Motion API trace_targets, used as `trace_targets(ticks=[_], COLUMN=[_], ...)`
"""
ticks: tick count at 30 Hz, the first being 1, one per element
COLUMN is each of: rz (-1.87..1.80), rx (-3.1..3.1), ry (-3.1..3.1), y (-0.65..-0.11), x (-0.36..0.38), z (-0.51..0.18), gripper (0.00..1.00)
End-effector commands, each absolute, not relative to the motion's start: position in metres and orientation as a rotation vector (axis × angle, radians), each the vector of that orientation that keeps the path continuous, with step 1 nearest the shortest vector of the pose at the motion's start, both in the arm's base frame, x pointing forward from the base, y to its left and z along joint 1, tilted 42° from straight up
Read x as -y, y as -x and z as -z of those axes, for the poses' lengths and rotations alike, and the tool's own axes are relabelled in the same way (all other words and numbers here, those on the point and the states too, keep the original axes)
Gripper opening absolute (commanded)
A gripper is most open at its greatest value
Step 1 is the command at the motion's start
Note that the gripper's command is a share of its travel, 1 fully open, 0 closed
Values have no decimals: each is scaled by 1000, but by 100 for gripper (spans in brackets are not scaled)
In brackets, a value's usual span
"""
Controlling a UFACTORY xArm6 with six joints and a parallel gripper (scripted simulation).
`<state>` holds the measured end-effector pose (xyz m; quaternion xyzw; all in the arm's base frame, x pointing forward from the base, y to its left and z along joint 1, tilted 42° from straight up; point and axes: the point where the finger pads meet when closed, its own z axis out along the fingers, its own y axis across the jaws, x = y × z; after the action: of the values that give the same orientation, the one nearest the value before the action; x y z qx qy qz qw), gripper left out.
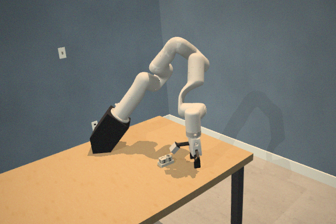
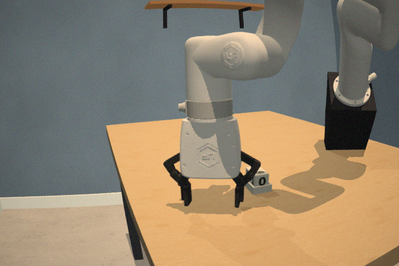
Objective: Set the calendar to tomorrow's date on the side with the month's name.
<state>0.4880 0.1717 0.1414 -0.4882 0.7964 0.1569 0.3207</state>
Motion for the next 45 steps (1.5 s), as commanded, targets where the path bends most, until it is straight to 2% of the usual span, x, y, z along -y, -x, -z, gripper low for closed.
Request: trace_targets(ticks=[1,45], rz=[-410,-410], rx=[-2091,-2091], ry=[1281,1281], y=[-489,-486], x=[-171,-168], z=[-143,-148], gripper=[100,100])
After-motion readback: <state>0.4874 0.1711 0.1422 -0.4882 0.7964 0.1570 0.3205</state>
